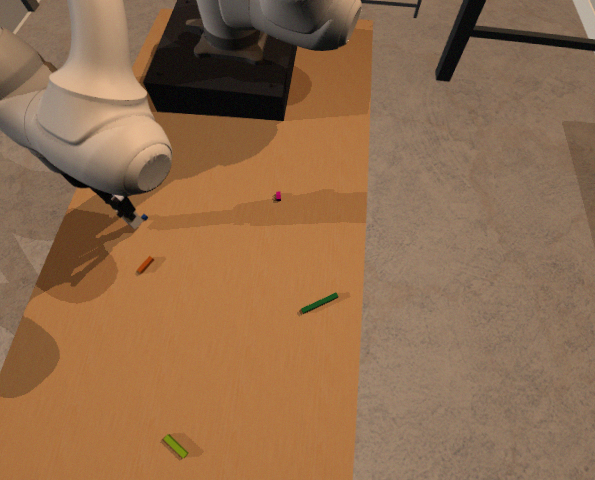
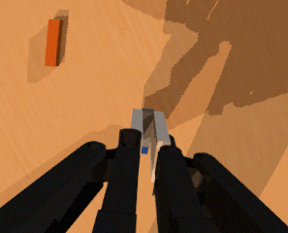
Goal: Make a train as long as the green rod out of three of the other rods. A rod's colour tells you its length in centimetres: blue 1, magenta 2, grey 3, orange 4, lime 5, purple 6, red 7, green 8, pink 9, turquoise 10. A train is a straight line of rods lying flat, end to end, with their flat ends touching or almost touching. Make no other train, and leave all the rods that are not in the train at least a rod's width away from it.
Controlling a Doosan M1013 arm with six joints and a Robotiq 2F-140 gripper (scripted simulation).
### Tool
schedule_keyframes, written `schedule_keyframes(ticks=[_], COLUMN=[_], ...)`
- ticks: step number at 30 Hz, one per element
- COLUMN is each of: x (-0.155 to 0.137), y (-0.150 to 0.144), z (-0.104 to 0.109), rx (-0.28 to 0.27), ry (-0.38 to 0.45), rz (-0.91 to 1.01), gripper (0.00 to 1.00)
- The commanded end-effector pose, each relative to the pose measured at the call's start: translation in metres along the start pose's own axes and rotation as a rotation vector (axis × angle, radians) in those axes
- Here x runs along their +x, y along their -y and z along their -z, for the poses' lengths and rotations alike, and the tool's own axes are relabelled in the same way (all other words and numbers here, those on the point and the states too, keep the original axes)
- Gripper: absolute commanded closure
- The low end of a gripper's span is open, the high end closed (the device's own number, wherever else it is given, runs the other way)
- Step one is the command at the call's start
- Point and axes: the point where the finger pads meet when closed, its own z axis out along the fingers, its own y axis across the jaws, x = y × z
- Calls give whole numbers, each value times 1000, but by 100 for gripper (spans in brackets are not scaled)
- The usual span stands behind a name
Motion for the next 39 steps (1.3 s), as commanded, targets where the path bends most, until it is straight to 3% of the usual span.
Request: schedule_keyframes(ticks=[1,39], x=[-4,-4], y=[1,1], z=[-3,-11], rx=[2,2], ry=[3,3], rz=[4,4], gripper=[88,88])
